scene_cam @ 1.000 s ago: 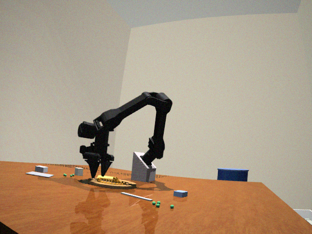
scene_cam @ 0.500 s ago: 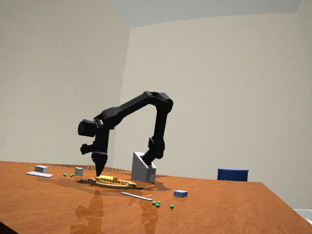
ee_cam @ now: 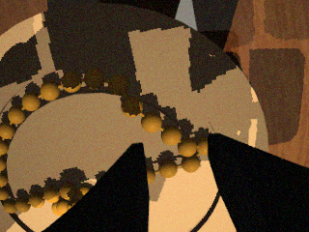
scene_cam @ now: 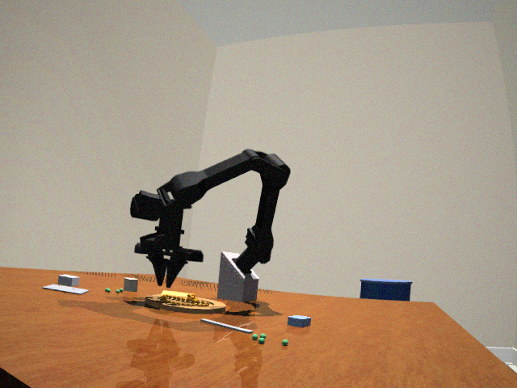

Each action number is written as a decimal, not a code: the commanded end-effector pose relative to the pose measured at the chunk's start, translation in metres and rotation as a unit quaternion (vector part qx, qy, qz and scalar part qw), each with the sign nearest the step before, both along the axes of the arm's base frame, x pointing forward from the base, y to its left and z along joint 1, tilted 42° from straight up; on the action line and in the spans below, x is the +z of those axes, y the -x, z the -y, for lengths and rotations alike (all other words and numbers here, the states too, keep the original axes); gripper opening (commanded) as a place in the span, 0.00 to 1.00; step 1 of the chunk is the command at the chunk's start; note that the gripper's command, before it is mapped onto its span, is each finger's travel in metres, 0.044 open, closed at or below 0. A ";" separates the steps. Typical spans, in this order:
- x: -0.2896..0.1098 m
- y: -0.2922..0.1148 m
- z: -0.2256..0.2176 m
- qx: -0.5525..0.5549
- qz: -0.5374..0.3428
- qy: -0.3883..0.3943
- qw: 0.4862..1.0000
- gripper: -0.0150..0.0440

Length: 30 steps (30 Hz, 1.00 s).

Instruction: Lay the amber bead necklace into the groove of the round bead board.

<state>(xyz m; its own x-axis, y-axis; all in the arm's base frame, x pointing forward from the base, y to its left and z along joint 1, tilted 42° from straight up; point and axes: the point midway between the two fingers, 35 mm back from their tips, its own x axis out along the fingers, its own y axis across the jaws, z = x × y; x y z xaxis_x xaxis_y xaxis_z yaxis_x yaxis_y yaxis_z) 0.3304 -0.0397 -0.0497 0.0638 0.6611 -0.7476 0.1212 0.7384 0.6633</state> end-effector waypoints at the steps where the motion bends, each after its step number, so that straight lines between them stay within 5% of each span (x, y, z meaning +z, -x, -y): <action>1: 0.018 -0.011 -0.003 0.227 0.201 0.018 0.953 0.46; 30: 0.006 -0.014 -0.012 0.226 0.203 0.021 0.953 0.46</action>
